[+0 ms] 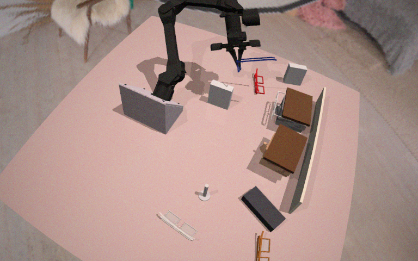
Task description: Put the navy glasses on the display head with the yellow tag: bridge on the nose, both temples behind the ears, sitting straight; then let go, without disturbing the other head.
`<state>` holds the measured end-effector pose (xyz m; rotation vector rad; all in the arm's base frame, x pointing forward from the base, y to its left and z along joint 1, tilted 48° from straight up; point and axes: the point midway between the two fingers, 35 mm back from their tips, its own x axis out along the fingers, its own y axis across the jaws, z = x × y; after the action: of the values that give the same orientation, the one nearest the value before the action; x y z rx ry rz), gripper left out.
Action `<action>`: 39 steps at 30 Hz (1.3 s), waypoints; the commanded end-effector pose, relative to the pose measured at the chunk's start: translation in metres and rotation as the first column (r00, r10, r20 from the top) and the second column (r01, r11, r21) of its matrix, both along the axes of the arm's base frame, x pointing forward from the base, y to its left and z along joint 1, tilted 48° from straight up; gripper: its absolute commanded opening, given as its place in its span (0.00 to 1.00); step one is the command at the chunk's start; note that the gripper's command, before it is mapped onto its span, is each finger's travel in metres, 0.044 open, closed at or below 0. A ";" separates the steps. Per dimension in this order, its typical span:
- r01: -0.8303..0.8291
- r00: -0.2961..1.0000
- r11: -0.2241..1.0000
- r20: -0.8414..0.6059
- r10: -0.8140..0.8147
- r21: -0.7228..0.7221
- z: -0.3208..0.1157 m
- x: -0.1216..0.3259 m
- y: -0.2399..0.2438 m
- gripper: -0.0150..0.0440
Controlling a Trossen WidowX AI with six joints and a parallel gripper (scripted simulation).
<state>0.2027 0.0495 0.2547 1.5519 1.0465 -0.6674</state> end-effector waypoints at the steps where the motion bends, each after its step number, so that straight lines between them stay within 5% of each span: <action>1: 0.093 0.996 0.995 0.003 -0.093 0.047 0.003 -0.009 0.001 0.25; 25: 0.602 0.789 0.683 -0.177 -0.588 0.413 0.013 -0.064 0.003 0.25; 39: 0.600 0.792 0.688 -0.182 -0.583 0.408 0.013 -0.064 0.004 0.25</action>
<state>0.1387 0.0536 0.2673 2.3520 0.7293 -0.9410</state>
